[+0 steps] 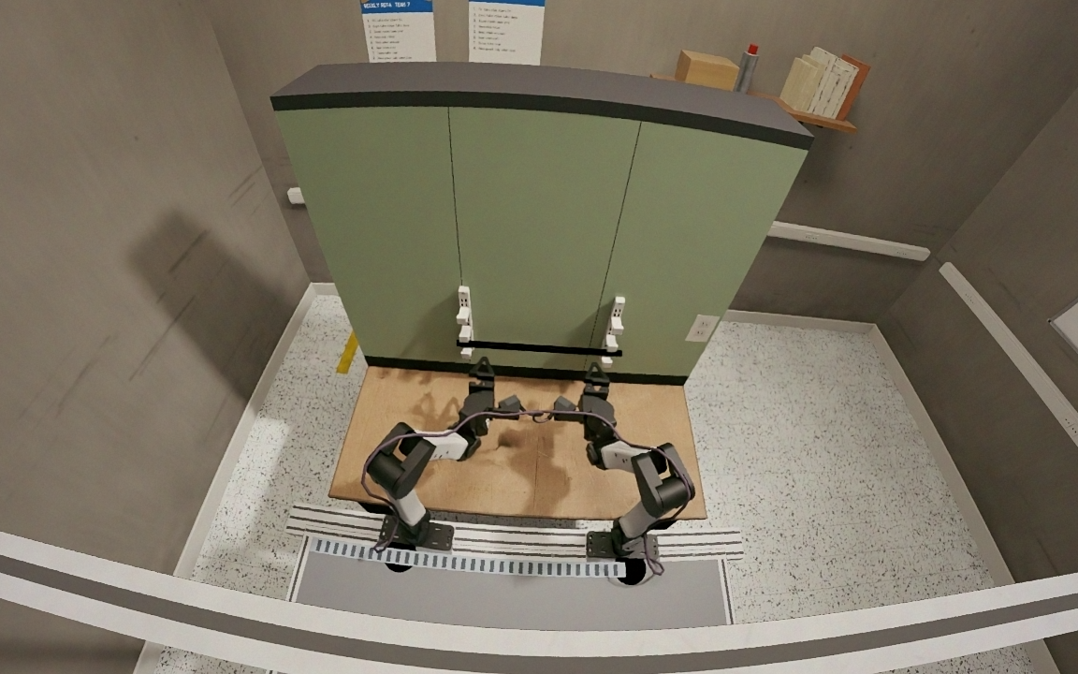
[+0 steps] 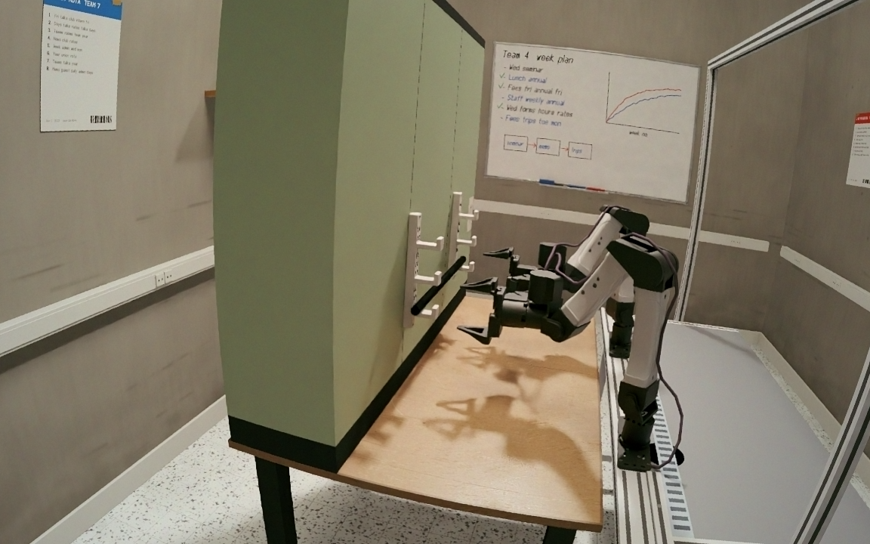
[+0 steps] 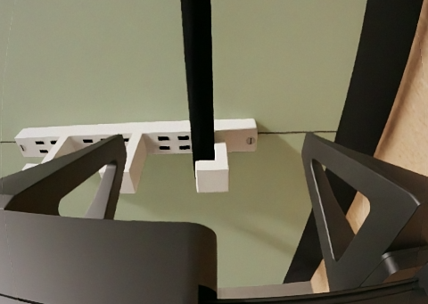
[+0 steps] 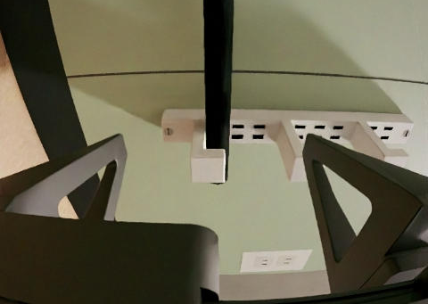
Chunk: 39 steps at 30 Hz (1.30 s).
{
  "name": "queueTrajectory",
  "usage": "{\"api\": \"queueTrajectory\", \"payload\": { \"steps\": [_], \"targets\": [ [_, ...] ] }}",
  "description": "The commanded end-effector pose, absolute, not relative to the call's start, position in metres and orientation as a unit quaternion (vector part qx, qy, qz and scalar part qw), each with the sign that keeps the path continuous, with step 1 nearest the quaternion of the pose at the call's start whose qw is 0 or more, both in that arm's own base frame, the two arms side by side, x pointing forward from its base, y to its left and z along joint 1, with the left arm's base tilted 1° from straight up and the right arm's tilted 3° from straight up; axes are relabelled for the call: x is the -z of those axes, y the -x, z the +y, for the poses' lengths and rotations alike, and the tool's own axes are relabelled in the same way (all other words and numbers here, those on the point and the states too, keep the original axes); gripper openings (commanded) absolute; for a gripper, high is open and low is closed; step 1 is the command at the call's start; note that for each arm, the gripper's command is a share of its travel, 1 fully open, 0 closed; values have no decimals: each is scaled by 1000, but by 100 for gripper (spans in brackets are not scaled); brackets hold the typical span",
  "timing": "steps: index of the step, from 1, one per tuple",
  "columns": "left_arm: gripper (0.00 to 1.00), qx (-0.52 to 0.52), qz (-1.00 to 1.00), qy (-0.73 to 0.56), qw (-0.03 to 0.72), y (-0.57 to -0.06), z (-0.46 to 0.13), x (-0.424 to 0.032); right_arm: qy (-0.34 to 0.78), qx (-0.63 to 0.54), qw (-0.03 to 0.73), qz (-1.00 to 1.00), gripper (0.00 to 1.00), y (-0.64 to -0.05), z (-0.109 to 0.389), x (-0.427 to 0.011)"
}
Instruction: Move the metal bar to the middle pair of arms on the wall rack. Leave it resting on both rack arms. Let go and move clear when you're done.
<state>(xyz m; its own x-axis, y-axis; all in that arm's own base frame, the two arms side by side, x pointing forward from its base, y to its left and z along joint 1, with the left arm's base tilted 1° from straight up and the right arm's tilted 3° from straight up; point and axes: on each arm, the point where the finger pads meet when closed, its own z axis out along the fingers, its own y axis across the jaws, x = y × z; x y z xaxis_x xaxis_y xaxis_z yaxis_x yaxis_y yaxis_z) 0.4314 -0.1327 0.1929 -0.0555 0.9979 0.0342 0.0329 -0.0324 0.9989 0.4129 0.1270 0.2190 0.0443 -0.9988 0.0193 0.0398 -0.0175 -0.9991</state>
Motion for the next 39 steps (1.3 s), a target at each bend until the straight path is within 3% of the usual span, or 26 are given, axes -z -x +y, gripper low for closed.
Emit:
{"api": "queueTrajectory", "payload": {
  "steps": [1, 39],
  "targets": [
    [100, -516, 509, -497, 477, -431, -136, -207, 520, 500, 505, 474, 100, -410, 131, -205],
    [100, -519, 505, -482, 493, -437, -140, -221, 518, 501, 507, 473, 100, -411, 132, -209]
  ]
}}
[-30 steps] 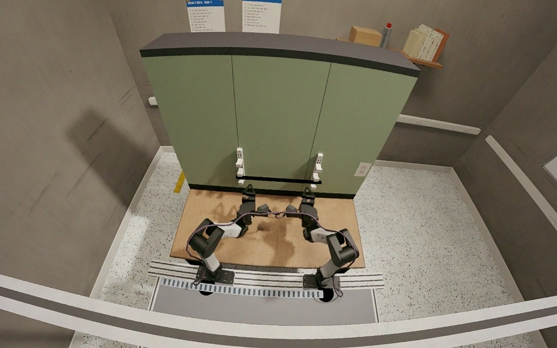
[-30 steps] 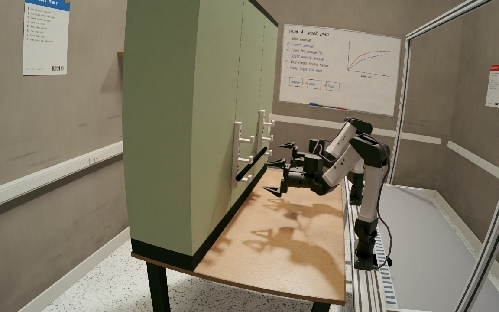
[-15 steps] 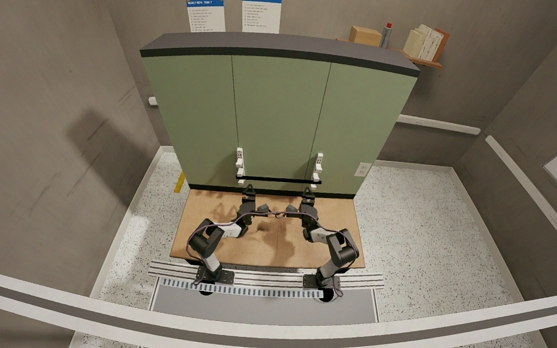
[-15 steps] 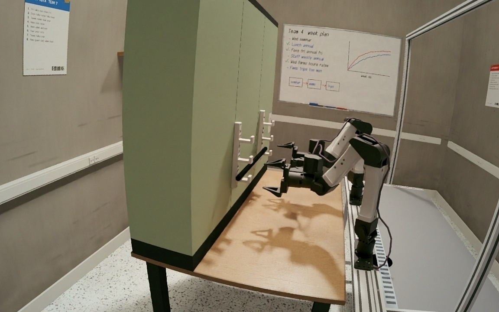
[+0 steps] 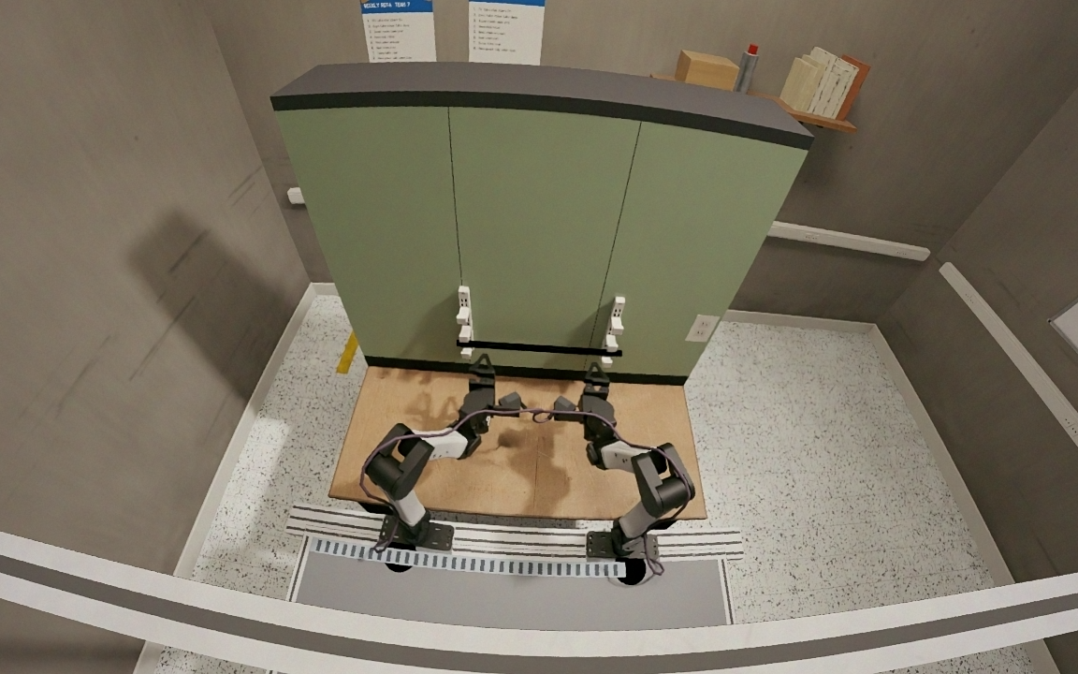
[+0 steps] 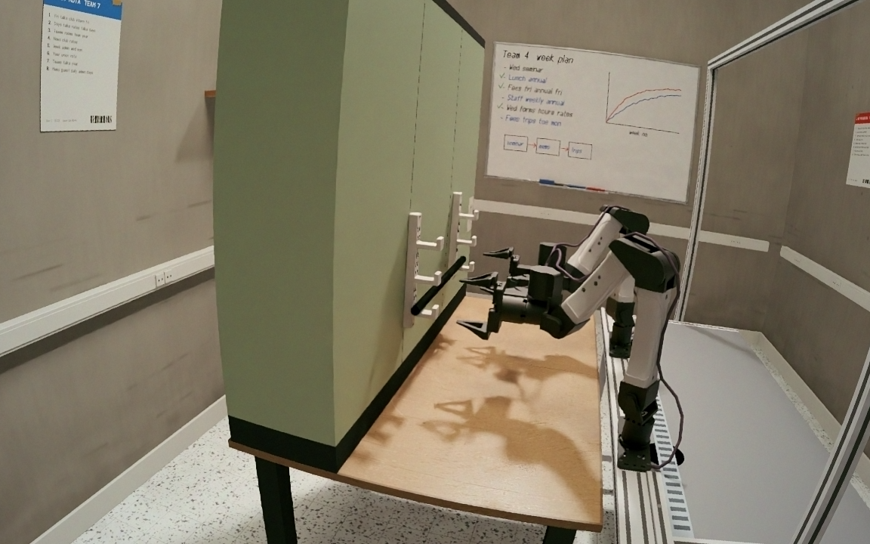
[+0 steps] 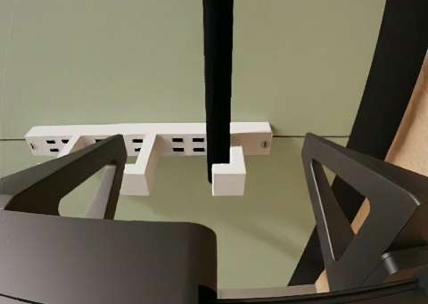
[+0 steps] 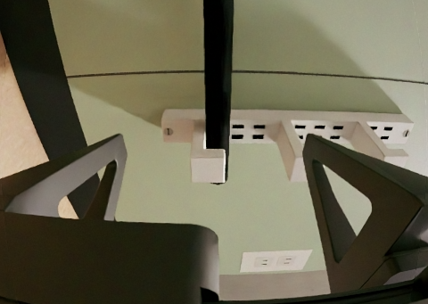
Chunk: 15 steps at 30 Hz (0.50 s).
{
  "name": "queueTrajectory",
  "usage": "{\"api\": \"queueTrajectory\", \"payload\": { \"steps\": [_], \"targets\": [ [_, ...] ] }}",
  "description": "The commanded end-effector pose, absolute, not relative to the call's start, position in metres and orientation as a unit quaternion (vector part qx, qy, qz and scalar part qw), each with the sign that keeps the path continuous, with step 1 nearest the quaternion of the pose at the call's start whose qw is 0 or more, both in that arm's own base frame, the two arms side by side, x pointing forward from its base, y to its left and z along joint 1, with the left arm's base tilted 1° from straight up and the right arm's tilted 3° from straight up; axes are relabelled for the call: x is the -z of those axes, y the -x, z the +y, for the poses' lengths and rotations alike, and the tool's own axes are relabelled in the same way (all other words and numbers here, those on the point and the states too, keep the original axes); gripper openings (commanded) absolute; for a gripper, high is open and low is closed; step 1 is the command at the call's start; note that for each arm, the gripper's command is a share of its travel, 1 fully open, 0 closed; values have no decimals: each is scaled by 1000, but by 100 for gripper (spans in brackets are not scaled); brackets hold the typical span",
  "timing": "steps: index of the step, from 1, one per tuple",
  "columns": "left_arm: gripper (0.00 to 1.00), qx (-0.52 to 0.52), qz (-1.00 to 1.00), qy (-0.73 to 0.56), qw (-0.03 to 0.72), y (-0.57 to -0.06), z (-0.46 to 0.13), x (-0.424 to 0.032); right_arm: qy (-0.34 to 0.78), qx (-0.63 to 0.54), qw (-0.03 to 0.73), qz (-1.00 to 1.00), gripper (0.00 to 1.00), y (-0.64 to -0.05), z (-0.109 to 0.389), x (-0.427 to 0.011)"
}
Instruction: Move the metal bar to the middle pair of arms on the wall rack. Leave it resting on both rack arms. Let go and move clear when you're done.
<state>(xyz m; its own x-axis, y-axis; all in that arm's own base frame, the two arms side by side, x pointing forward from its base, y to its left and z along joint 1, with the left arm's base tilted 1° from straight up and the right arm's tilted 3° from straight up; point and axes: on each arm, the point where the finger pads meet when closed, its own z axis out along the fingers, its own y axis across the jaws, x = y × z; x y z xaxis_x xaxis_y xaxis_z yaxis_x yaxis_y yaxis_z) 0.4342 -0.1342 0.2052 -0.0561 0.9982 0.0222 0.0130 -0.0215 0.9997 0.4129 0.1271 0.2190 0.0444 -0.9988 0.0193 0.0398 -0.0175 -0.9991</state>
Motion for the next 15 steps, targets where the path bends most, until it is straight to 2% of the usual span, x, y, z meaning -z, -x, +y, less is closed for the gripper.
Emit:
{"api": "queueTrajectory", "payload": {
  "steps": [1, 15],
  "targets": [
    [100, -519, 505, -482, 493, -437, -140, -221, 518, 501, 507, 473, 100, -411, 132, -209],
    [100, -519, 505, -481, 494, -456, -138, -219, 517, 501, 508, 472, 100, -430, 133, -211]
  ]
}}
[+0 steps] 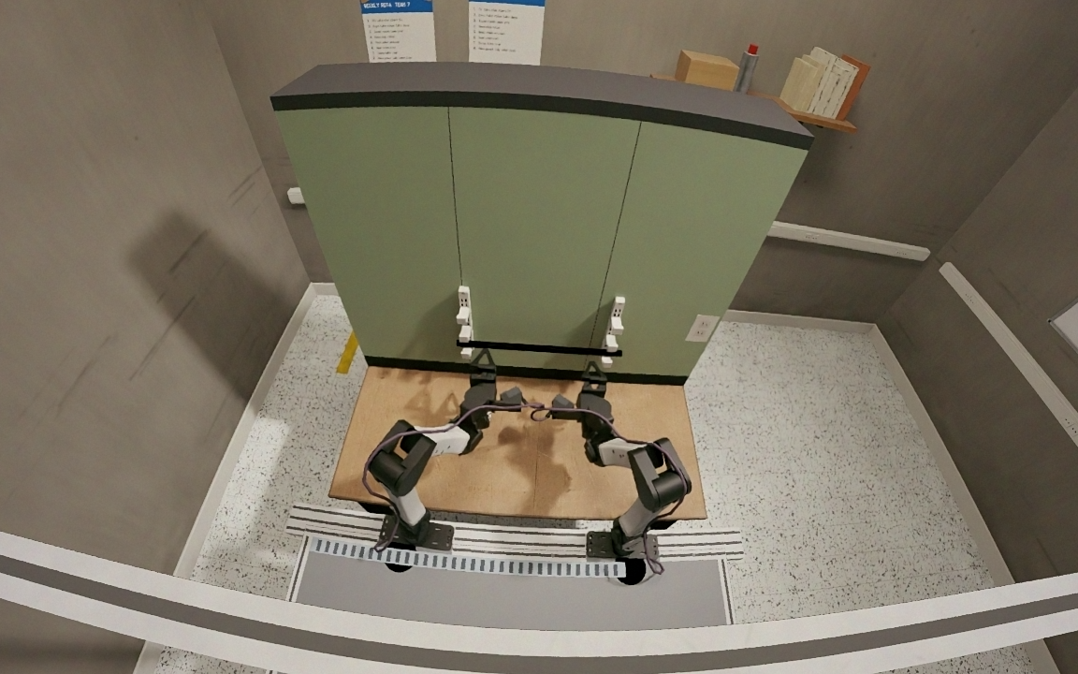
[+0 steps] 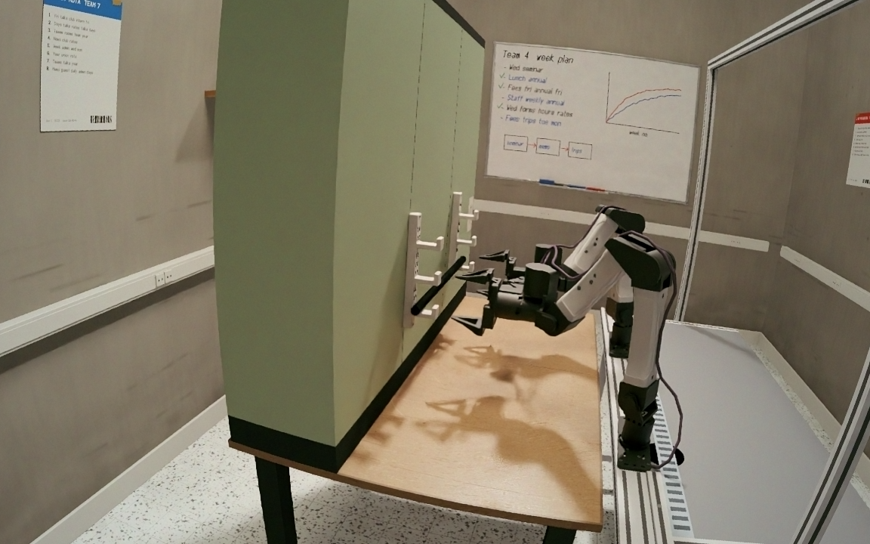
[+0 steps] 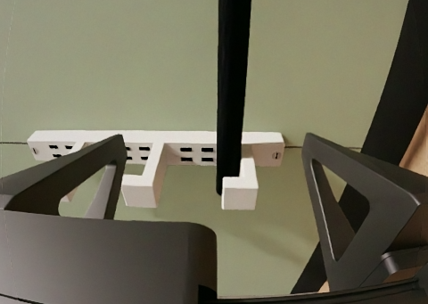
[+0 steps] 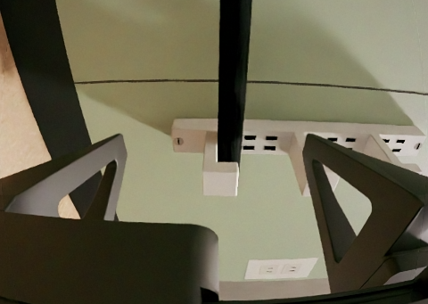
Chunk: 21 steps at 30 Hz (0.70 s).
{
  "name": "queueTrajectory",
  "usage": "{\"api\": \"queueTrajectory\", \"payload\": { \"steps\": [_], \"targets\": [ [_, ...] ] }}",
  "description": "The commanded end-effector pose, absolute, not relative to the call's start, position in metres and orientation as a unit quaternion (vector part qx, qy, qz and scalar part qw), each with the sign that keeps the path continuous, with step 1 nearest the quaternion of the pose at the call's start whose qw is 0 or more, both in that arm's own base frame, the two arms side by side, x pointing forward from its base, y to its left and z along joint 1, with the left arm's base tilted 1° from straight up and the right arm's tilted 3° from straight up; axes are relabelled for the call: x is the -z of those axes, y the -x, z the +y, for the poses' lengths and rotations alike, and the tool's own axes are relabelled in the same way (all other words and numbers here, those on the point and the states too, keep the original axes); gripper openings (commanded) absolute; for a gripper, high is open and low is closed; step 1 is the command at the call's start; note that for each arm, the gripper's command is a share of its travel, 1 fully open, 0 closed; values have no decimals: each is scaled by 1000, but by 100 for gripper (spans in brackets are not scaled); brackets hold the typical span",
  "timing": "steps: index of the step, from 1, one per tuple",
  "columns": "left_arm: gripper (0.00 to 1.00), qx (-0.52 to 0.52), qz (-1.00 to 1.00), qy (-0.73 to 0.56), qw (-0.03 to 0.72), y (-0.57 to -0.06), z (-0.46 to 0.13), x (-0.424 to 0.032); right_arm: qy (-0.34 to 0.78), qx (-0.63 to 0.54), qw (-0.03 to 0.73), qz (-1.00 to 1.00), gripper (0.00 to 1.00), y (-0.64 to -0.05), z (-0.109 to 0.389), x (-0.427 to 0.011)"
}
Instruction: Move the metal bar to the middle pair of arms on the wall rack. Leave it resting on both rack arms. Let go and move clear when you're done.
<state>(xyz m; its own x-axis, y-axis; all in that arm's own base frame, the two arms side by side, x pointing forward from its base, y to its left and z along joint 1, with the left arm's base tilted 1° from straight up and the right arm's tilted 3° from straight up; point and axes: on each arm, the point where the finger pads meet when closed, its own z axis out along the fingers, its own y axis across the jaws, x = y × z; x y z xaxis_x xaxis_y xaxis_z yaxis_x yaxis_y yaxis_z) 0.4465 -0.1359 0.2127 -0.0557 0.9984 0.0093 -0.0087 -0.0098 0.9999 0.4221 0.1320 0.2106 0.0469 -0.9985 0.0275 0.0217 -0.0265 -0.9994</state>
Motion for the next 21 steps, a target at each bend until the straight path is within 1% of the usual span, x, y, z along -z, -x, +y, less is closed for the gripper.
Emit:
{"api": "queueTrajectory", "payload": {
  "steps": [1, 21],
  "targets": [
    [100, -519, 505, -481, 494, -457, -138, -219, 517, 501, 508, 472, 100, -431, 133, -211],
    [100, -518, 506, -485, 491, -479, -135, -212, 511, 504, 512, 472, 100, -453, 130, -219]
  ]
}}
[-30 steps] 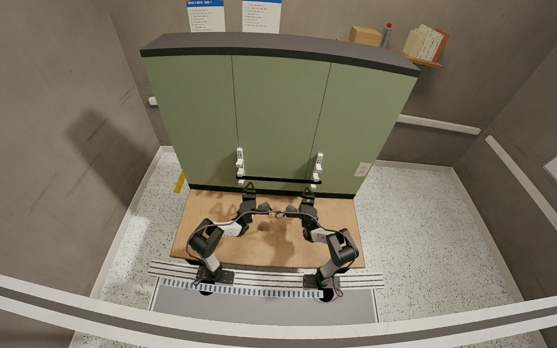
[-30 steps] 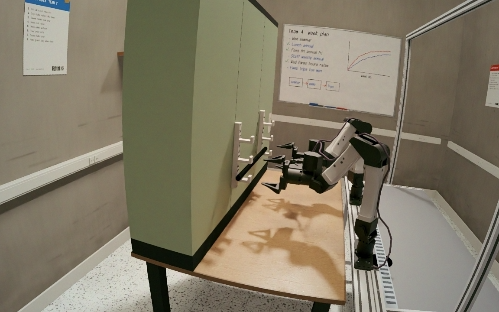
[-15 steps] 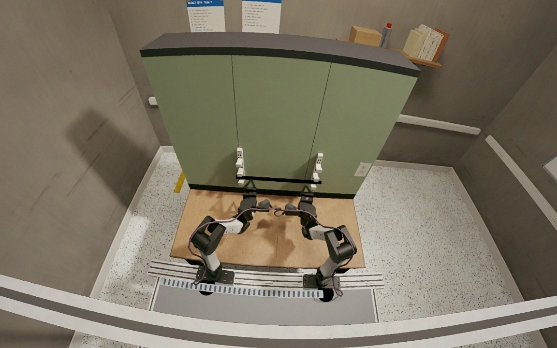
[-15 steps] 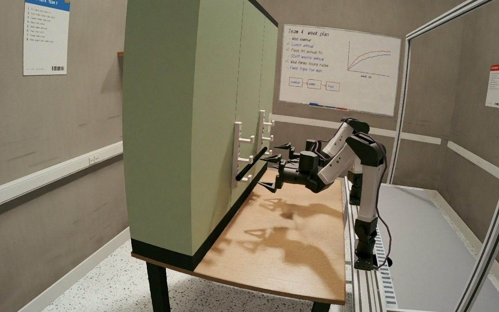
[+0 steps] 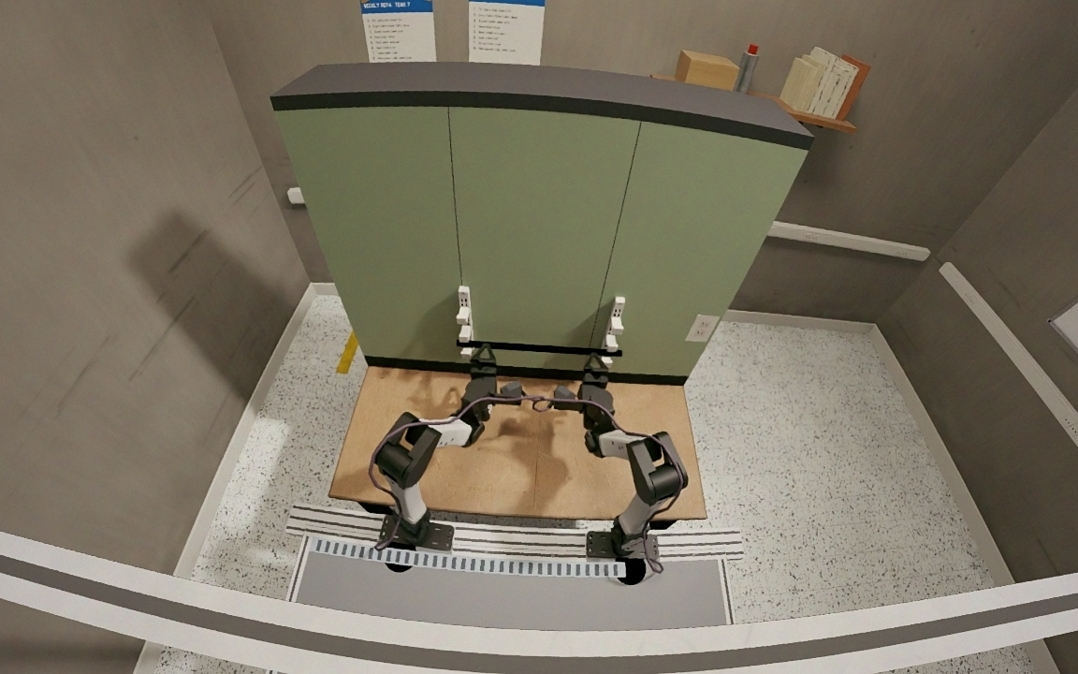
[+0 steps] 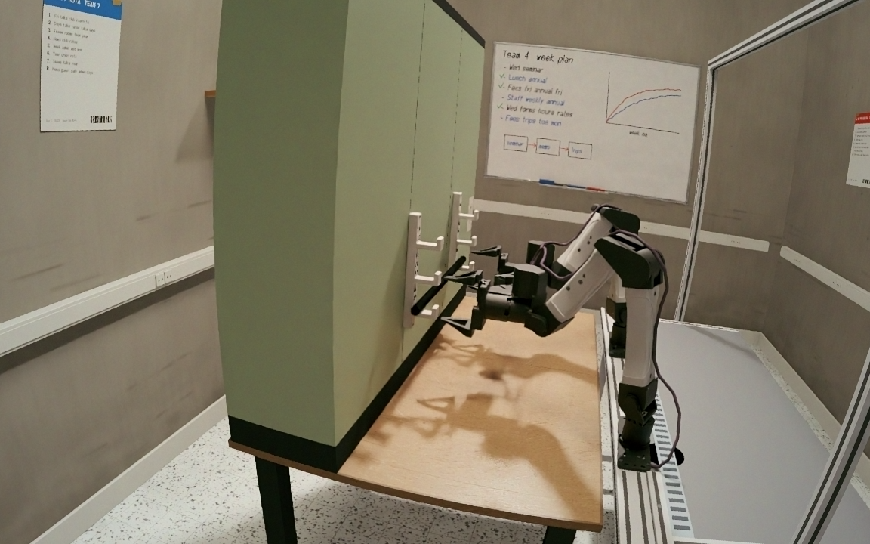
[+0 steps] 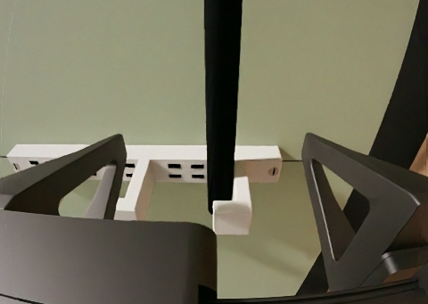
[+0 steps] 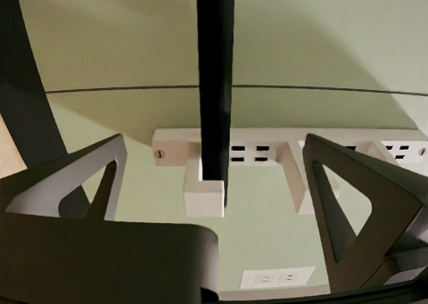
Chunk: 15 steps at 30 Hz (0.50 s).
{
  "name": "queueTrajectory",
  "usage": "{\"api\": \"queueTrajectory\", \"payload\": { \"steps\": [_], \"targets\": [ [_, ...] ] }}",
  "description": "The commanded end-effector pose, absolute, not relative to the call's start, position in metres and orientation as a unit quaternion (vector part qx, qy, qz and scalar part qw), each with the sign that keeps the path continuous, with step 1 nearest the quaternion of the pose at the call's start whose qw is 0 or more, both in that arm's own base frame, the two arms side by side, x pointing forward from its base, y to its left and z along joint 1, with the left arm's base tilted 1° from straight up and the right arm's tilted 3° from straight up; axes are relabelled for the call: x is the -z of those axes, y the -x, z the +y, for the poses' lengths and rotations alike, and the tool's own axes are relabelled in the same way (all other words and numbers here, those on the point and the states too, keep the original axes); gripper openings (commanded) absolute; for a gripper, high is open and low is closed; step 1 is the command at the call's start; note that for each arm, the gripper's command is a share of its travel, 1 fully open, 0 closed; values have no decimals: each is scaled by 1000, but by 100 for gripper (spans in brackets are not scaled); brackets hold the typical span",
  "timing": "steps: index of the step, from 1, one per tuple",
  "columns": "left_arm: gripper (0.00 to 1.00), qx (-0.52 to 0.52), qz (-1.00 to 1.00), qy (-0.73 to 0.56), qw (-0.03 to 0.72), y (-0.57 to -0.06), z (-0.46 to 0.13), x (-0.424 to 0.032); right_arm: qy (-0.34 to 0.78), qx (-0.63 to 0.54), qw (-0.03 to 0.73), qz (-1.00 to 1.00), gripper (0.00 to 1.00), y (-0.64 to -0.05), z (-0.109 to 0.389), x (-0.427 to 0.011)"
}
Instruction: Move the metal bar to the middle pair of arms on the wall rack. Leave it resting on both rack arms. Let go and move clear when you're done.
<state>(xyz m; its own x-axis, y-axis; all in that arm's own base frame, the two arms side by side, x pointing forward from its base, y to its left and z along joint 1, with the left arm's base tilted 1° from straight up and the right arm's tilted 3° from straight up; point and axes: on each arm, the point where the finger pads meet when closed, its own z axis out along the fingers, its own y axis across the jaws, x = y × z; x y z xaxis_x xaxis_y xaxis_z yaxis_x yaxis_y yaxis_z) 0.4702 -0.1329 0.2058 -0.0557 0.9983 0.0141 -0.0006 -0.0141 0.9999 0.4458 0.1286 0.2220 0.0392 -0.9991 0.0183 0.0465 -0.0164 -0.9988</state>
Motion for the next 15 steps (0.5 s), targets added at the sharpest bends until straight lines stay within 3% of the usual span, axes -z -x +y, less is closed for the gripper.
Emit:
{"api": "queueTrajectory", "payload": {
  "steps": [1, 15],
  "targets": [
    [100, -518, 506, -485, 491, -480, -135, -212, 511, 504, 512, 472, 100, -454, 130, -219],
    [100, -517, 506, -487, 489, -497, -134, -209, 512, 502, 513, 471, 100, -472, 131, -220]
  ]
}}
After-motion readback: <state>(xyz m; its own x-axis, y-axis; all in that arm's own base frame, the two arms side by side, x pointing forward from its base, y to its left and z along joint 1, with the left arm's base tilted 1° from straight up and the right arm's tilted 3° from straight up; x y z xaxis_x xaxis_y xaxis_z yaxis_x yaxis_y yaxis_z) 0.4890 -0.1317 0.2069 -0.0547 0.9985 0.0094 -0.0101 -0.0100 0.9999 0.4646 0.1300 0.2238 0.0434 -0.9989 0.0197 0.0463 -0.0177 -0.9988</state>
